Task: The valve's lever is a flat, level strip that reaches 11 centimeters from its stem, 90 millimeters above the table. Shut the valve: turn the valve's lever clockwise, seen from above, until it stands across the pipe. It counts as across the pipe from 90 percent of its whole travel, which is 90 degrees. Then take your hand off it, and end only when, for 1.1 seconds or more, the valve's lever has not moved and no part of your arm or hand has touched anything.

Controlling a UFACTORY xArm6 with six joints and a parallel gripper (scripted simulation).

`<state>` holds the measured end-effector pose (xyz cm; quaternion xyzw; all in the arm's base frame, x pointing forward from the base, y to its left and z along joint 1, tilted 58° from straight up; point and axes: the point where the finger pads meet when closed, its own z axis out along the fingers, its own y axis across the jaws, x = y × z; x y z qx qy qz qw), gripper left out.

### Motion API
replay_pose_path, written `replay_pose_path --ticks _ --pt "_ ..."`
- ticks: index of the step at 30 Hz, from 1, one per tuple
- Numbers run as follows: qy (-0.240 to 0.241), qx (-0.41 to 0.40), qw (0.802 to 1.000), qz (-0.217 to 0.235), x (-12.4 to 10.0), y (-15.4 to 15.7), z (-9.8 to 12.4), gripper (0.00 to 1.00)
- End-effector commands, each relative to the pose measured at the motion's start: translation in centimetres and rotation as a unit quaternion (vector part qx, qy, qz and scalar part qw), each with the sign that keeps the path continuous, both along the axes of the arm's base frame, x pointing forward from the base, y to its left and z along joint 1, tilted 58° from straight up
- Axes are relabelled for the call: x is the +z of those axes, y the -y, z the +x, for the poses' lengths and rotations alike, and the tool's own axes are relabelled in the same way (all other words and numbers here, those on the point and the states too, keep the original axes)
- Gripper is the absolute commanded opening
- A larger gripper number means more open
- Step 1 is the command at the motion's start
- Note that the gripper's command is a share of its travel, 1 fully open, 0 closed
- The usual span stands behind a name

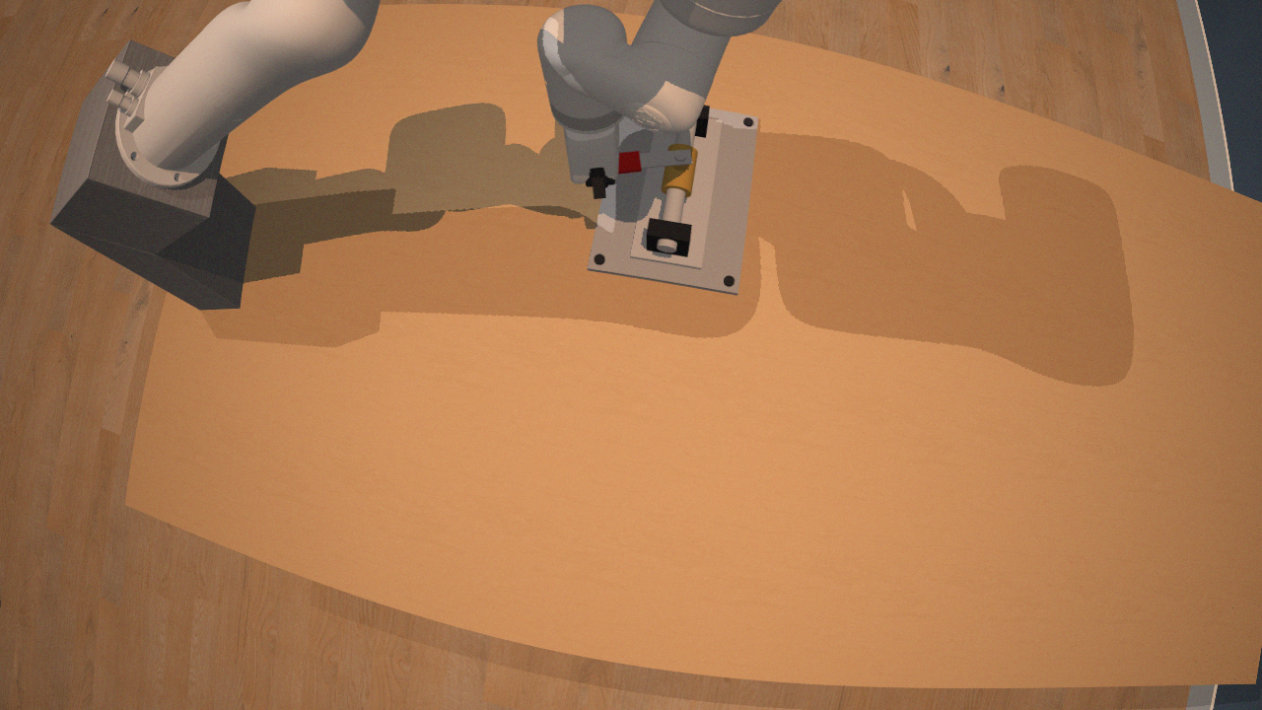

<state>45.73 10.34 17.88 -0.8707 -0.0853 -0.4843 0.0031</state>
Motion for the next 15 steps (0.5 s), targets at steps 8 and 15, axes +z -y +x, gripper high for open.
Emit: replay_pose_path --ticks 8,15 --pt "-0.003 -0.015 0.999 0.028 0.0 -0.84 -0.15 0.0" --pt "-0.005 -0.026 0.999 0.046 0.0 -1.21 -0.19 0.0"
